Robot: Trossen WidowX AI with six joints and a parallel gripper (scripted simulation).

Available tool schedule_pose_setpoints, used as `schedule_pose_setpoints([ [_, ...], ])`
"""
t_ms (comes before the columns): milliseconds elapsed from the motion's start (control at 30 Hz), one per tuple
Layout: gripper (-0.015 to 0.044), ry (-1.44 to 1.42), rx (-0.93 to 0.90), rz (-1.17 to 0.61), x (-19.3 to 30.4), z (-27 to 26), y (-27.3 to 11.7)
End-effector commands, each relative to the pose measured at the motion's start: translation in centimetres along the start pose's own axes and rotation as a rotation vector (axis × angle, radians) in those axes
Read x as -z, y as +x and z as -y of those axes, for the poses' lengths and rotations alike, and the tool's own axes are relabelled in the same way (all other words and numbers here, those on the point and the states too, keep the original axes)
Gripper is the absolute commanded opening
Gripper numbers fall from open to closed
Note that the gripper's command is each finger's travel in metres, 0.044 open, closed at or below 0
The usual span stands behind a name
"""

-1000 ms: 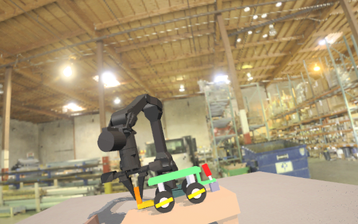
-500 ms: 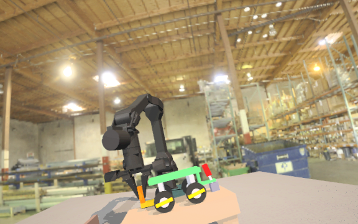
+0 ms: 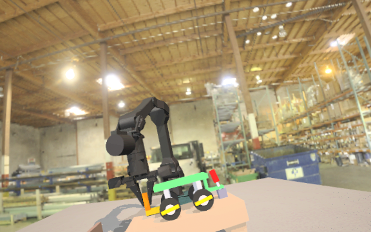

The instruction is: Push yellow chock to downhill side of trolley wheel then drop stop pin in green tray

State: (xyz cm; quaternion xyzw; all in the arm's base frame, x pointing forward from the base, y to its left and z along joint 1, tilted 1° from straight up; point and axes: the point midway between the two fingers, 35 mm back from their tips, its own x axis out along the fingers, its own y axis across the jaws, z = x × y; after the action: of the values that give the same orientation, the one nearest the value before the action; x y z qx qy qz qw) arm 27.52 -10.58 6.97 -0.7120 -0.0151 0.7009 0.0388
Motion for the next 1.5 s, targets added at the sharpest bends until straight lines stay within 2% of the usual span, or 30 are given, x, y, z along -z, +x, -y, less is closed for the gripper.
schedule_pose_setpoints([
  [0, 0.0184, -0.001, 0.001, 0.000, 0.0, 0.0, 0.0],
  [133, 0.0190, -0.001, 0.001, 0.000, 0.0, 0.0, -0.1],
  [900, 0.0190, -0.002, 0.007, -0.005, 0.0, -0.1, -6.0],
  [1033, 0.0295, 0.002, 0.008, 0.004, -0.2, -0.2, -5.2],
  [1167, 0.0190, 0.009, -0.049, -0.091, 0.5, -0.7, -7.4],
  [1467, 0.0190, -0.401, -0.009, -0.112, 2.6, 4.1, -8.0],
])
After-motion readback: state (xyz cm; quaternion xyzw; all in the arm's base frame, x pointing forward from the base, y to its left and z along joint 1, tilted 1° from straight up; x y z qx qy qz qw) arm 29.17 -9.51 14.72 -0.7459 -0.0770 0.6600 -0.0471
